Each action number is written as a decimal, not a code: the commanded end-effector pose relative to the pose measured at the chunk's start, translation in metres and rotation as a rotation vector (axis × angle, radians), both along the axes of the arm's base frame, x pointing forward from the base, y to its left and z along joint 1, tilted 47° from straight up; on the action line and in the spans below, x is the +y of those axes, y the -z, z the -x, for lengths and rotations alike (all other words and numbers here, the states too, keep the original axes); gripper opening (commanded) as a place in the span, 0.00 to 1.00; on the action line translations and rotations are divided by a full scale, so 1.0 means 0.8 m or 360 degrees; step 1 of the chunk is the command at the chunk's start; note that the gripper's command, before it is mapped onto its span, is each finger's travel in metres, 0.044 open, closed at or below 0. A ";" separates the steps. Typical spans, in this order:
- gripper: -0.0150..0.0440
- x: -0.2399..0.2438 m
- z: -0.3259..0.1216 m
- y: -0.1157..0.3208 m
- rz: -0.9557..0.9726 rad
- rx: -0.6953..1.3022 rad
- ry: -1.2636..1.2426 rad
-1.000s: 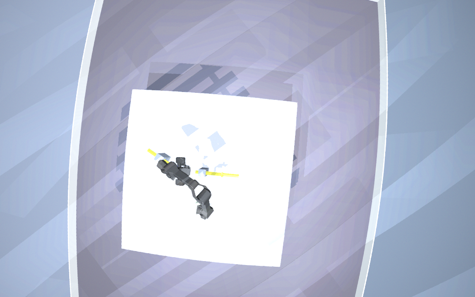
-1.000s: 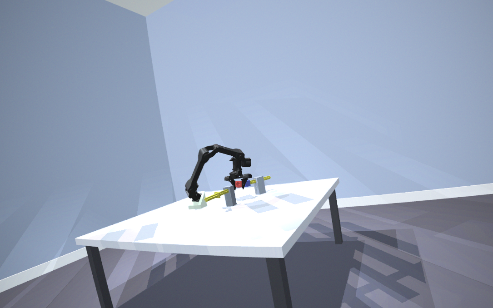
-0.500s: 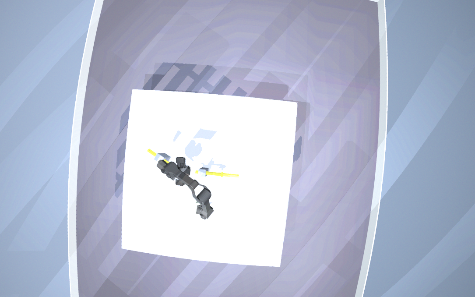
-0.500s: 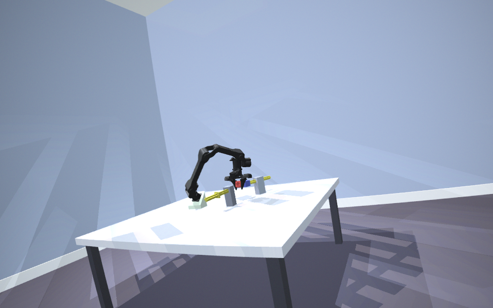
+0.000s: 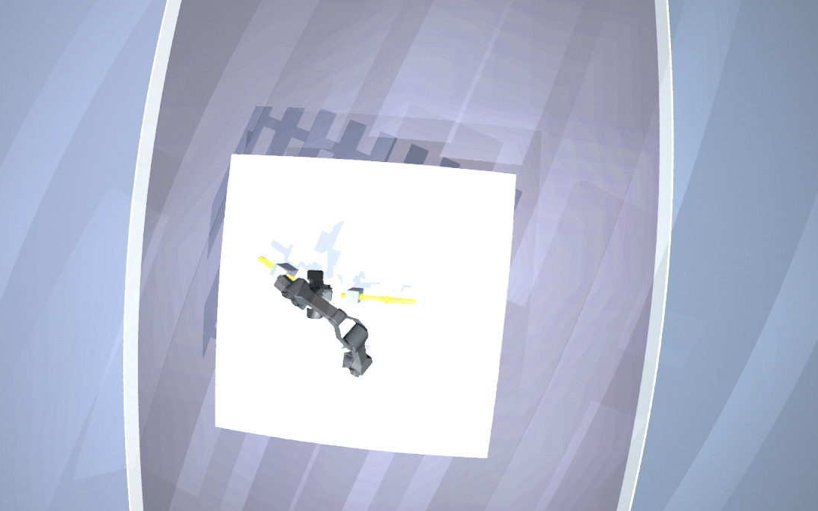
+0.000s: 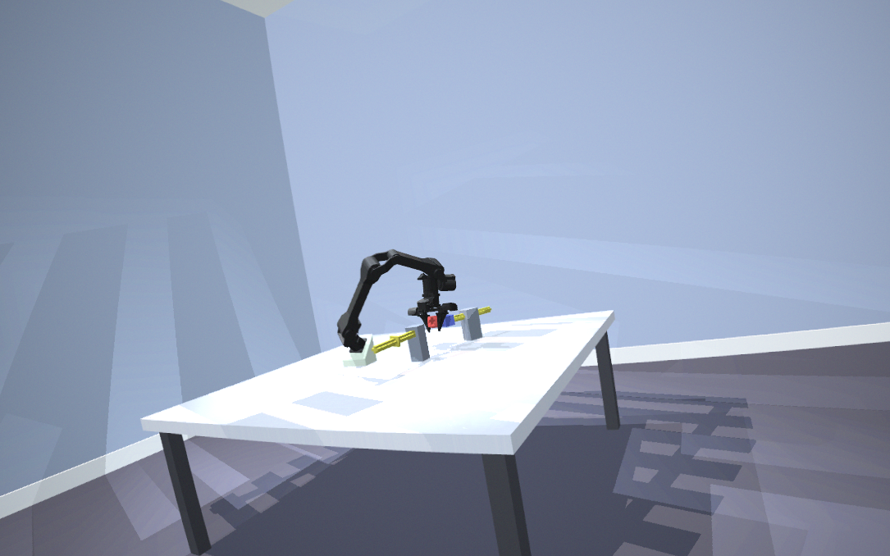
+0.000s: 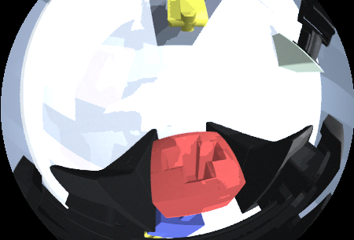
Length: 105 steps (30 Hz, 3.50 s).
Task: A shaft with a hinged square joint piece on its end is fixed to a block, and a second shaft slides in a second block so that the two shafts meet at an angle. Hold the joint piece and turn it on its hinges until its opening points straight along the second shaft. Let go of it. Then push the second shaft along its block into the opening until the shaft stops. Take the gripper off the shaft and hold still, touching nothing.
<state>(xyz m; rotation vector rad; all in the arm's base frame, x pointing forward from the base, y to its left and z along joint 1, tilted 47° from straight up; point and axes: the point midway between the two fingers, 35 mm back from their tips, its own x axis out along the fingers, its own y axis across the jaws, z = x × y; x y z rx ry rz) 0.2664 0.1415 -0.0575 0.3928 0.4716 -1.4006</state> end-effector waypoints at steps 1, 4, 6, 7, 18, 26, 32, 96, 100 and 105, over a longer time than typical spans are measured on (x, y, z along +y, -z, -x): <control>0.56 0.000 0.000 0.000 0.0000 0.0002 -0.0003; 0.56 0.000 0.000 0.000 0.0000 0.0002 -0.0003; 0.56 0.000 0.000 0.000 0.0000 0.0002 -0.0003; 0.56 0.000 0.000 0.000 0.0000 0.0002 -0.0003; 0.56 0.000 0.000 0.000 0.0000 0.0002 -0.0003; 0.56 0.000 0.000 0.000 0.0000 0.0002 -0.0003; 0.56 0.000 0.000 0.000 0.0000 0.0002 -0.0003; 0.25 -0.009 0.001 0.006 -0.0278 -0.0011 0.0045; 0.25 -0.013 0.002 0.010 -0.0405 -0.0020 0.0063; 0.25 -0.014 0.002 0.012 -0.0486 -0.0026 0.0071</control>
